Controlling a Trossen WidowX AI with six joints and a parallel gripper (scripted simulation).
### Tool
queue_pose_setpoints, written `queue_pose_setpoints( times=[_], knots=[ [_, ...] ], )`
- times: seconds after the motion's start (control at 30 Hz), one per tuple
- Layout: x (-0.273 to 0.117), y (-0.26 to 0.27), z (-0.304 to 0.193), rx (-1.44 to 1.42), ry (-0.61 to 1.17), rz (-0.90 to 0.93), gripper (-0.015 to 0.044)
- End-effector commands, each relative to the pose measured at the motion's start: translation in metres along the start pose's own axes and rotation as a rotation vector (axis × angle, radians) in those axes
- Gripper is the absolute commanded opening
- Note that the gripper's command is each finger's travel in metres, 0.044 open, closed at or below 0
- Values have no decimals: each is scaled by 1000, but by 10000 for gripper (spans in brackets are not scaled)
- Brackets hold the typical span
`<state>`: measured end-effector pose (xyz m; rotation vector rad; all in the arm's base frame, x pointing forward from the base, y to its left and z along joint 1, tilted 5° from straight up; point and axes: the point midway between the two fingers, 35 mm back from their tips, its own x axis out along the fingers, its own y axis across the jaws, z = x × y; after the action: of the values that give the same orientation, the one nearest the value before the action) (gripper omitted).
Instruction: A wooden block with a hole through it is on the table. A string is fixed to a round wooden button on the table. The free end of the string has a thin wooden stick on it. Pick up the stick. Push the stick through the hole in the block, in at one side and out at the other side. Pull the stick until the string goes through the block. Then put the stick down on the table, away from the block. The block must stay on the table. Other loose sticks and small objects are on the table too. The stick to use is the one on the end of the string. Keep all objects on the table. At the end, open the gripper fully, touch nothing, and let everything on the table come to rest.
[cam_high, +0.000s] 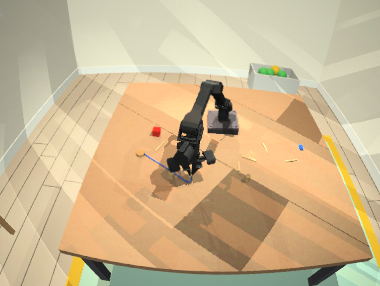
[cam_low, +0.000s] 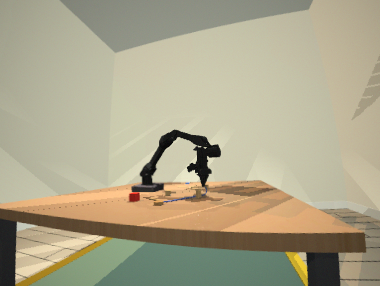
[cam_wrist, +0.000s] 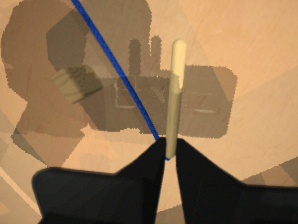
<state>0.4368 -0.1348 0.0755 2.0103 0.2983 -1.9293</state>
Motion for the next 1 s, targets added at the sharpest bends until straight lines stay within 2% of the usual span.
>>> queue_pose_setpoints(
  times=[0.0,0.97],
  knots=[
    [-2,-2,1,4,11,10,0],
    [22,-26,14,4,8,9,0]
  ],
)
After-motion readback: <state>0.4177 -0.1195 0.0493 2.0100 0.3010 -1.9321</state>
